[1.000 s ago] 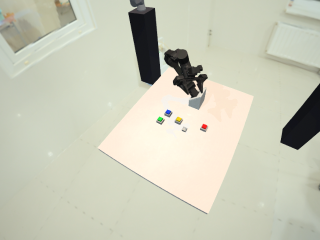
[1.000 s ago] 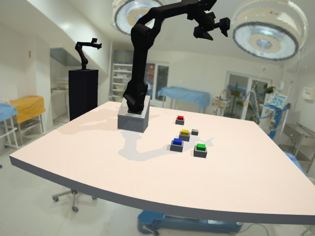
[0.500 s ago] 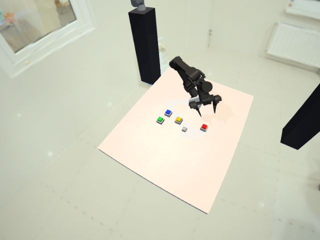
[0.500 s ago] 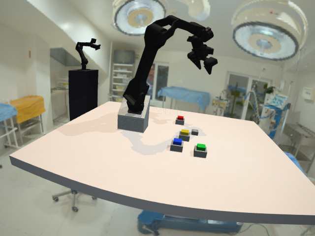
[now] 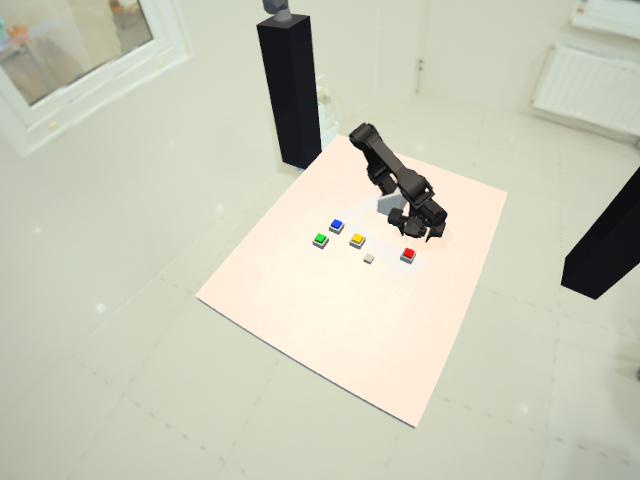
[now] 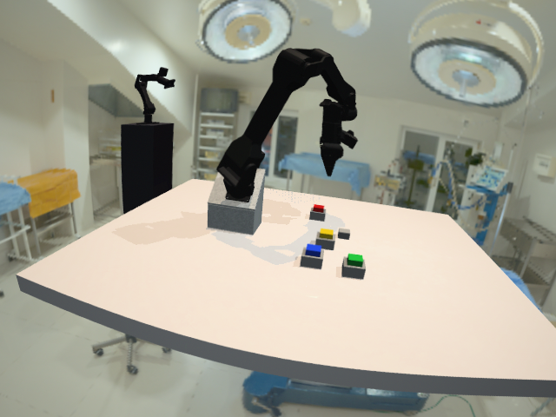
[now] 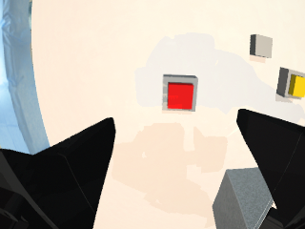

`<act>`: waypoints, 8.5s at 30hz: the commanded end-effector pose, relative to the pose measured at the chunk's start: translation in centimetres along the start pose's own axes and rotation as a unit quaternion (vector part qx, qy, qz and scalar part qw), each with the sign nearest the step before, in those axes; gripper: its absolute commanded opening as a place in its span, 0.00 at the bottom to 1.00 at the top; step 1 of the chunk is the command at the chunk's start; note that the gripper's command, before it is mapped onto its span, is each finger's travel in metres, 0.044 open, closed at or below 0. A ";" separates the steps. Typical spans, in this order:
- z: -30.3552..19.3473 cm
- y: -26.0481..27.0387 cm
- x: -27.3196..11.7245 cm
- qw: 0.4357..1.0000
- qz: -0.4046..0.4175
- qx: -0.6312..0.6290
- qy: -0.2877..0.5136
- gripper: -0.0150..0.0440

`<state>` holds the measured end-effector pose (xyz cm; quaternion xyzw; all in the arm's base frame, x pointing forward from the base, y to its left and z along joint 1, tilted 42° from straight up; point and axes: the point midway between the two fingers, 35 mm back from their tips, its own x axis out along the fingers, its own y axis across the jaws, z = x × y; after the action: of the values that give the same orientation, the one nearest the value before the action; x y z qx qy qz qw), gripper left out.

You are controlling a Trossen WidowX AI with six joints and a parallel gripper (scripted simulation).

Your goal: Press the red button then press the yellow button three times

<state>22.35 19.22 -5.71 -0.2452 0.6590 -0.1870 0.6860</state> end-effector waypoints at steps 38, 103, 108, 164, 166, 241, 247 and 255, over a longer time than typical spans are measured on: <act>-1.9 -1.5 9.1 0.998 -0.045 0.040 0.023 0.29; 1.2 -12.8 0.4 0.998 -0.038 0.037 0.022 0.29; 0.4 -20.4 0.3 0.998 -0.048 0.038 0.024 0.29; -0.4 -22.5 10.0 0.998 -0.052 0.039 0.024 0.29; -0.4 -22.5 10.0 0.998 -0.052 0.039 0.024 0.29; -0.2 -22.2 7.5 0.998 -0.052 0.039 0.024 0.29; -0.3 -22.3 8.5 0.998 -0.052 0.039 0.024 0.29; -0.4 -22.4 9.7 0.998 -0.052 0.039 0.024 0.29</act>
<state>24.28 -4.16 0.06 -0.2432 0.6500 -0.2542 0.6736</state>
